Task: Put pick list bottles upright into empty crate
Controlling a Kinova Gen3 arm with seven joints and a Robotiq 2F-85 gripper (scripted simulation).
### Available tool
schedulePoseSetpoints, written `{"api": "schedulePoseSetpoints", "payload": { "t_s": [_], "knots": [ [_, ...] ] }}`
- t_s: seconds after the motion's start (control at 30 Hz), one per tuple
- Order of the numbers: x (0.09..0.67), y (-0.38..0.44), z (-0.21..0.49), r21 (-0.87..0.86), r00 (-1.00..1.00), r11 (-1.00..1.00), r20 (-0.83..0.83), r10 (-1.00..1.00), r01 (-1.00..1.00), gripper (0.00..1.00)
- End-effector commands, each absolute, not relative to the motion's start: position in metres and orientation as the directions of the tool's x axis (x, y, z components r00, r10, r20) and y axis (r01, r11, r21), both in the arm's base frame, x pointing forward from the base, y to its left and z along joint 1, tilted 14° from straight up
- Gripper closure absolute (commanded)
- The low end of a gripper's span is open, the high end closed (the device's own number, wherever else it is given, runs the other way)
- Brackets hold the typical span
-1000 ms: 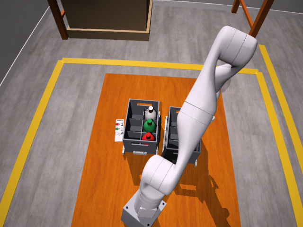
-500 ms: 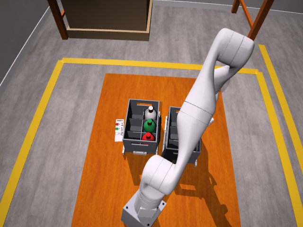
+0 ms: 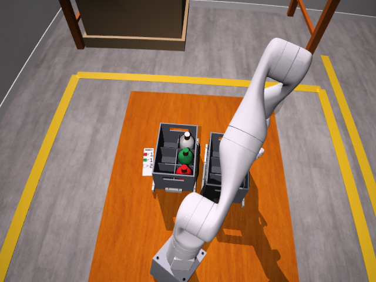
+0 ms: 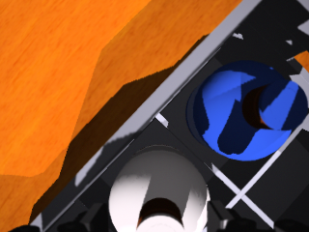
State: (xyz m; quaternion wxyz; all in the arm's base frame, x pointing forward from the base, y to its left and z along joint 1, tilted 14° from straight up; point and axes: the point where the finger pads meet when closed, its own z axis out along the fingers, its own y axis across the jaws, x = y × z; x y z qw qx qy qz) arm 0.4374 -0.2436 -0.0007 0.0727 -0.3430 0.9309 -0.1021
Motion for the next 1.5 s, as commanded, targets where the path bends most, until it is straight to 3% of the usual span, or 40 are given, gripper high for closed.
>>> {"api": "schedulePoseSetpoints", "payload": {
  "t_s": [0.0,0.3,0.33,1.47],
  "knots": [
    [0.4382,-0.244,-0.0009,-0.242,-0.754,0.744,-0.066,-0.653,-0.623,0.33],
    [0.4381,-0.244,-0.0009,-0.242,-0.754,0.744,-0.066,-0.653,-0.623,0.33],
    [0.4373,-0.2434,0.0029,-0.242,-0.754,0.744,-0.066,-0.653,-0.623,0.52],
    [0.4373,-0.2434,0.0028,-0.242,-0.754,0.744,-0.066,-0.653,-0.623,0.58]
  ]
}}
